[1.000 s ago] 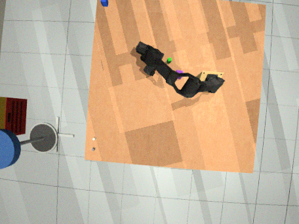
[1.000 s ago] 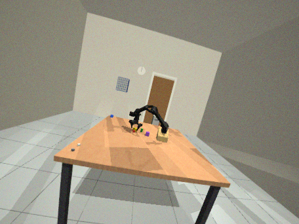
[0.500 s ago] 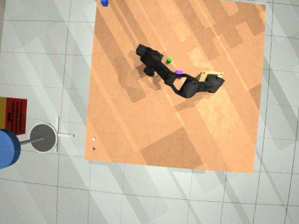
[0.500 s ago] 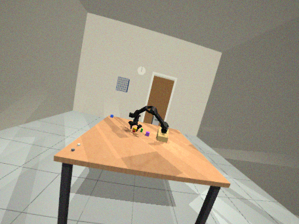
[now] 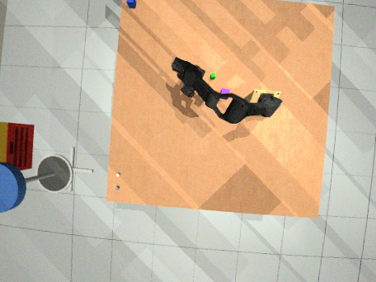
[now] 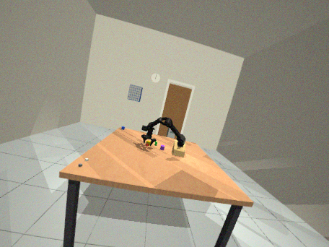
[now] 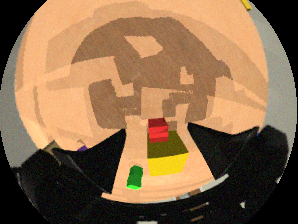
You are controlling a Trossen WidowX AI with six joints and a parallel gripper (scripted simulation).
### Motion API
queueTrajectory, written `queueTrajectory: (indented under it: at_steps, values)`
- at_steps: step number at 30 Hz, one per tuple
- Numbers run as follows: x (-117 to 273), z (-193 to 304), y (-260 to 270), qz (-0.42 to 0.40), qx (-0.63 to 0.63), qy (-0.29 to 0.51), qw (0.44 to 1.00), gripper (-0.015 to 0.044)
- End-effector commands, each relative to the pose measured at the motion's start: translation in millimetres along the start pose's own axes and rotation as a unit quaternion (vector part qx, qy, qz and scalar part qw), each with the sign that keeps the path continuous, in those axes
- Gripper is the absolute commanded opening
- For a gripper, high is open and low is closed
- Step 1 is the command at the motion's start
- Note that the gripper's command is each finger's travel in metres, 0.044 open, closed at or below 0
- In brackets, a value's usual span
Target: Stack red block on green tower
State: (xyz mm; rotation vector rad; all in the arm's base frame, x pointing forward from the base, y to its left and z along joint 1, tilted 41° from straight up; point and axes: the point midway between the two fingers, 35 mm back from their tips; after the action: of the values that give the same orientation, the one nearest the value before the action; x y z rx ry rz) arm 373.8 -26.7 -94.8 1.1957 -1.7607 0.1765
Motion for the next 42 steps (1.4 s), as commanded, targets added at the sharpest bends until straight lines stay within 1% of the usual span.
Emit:
queueTrajectory:
  at_steps: [1,6,15,22,28,42]
  values:
    - [-1.2,-0.4,0.5,-0.001,-0.002,-0.002,1.0,0.044]
    - [-0.2,-0.4,0.5,-0.001,-0.002,-0.002,1.0,0.044]
    - [-0.2,-0.4,0.5,-0.001,-0.002,-0.002,1.0,0.0204]
    - [-0.2,-0.4,0.5,-0.001,-0.002,-0.002,1.0,0.0157]
    - [-0.2,-0.4,0.5,-0.001,-0.002,-0.002,1.0,0.0]
    - [-0.2,-0.4,0.5,-0.001,-0.002,-0.002,1.0,0.0]
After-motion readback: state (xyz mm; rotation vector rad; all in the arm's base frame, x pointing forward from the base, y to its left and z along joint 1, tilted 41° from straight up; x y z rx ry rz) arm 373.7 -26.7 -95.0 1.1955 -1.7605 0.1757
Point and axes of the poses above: the point midway between the two fingers, 35 mm back from their tips, its own x axis back along the fingers, its own y axis across the jaws, z = x × y, and after that the axes turned 5 degrees about -x, right-handed
